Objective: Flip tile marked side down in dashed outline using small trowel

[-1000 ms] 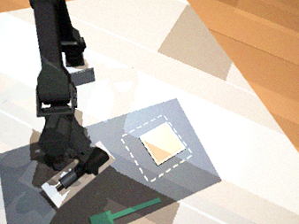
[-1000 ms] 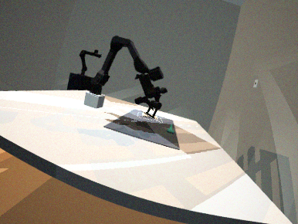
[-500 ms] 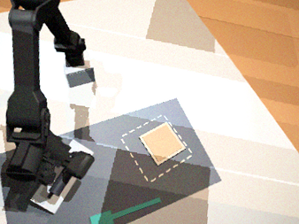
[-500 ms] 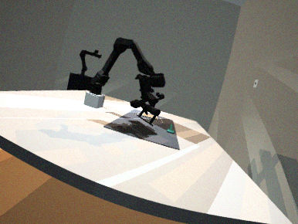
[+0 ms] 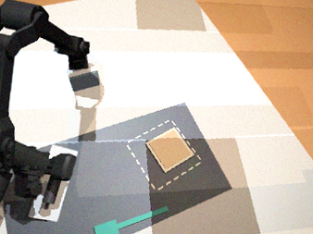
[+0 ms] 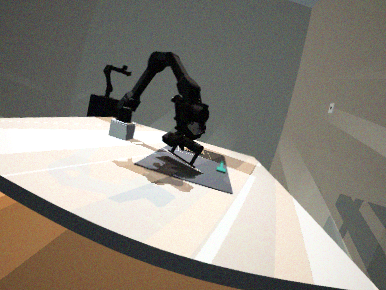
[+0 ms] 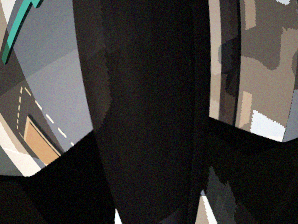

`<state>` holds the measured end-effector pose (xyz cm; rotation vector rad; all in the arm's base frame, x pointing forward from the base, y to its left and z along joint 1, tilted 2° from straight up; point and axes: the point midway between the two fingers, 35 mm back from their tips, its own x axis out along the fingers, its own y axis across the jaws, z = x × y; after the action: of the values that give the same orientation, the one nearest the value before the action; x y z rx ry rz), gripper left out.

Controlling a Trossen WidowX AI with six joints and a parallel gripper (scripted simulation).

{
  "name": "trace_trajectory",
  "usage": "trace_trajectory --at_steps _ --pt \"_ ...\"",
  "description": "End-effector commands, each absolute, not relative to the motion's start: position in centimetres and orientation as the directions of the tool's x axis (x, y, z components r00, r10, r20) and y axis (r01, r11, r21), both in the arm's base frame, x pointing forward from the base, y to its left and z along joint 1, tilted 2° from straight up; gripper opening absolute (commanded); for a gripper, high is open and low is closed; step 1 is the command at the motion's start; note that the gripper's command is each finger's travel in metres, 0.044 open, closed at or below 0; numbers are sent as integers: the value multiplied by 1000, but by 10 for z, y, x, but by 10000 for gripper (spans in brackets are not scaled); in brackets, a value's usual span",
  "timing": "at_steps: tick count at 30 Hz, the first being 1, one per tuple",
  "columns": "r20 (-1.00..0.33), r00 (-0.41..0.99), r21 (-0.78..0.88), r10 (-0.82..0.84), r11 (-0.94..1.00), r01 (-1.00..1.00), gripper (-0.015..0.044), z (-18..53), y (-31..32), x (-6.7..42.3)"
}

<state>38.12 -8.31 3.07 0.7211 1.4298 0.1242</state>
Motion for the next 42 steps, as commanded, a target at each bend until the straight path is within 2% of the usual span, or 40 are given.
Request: trace_trajectory --at_steps 1,20,42 --pt "-828 145 560 542 781 275 0 33 -97 376" --pt "-634 97 772 767 636 15 0 45 -143 350" --pt "-646 84 761 759 648 2 0 26 -145 352"
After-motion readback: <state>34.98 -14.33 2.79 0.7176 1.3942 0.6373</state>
